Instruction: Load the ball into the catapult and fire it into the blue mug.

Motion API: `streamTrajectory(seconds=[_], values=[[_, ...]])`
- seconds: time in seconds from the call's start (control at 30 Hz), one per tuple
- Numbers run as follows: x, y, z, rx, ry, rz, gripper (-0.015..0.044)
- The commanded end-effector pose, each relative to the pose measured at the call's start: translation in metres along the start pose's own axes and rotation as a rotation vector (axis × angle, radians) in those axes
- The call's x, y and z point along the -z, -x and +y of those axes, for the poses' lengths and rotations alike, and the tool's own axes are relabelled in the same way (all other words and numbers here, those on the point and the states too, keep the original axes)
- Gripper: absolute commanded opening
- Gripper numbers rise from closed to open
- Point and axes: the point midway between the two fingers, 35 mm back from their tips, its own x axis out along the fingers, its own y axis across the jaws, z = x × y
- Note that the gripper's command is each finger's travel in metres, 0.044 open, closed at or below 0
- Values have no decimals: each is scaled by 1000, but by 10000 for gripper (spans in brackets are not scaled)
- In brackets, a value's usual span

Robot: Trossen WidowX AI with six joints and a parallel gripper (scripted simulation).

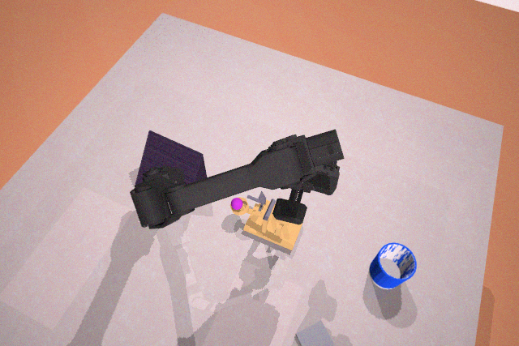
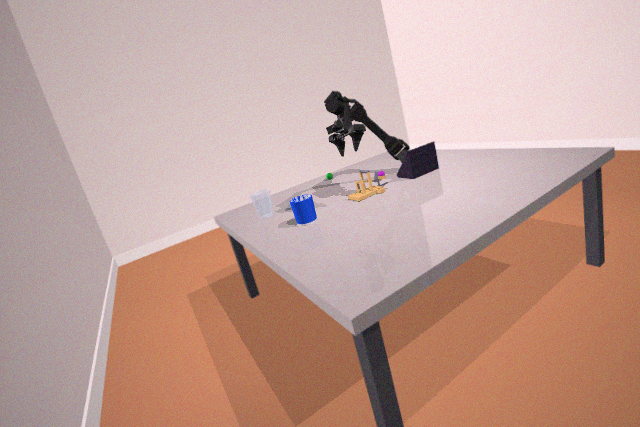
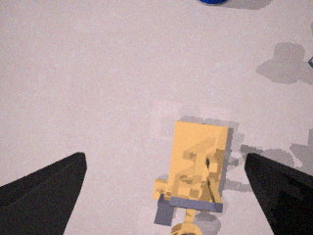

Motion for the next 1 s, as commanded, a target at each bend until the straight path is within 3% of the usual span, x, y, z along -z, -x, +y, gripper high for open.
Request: streamTrajectory(seconds=[0.0, 0.37, 0.97], values=[[-44, 5, -4, 28, 7, -119, 440], [-153, 25, -34, 194, -13, -396, 440], [-155, 26, -35, 198, -14, -399, 440]])
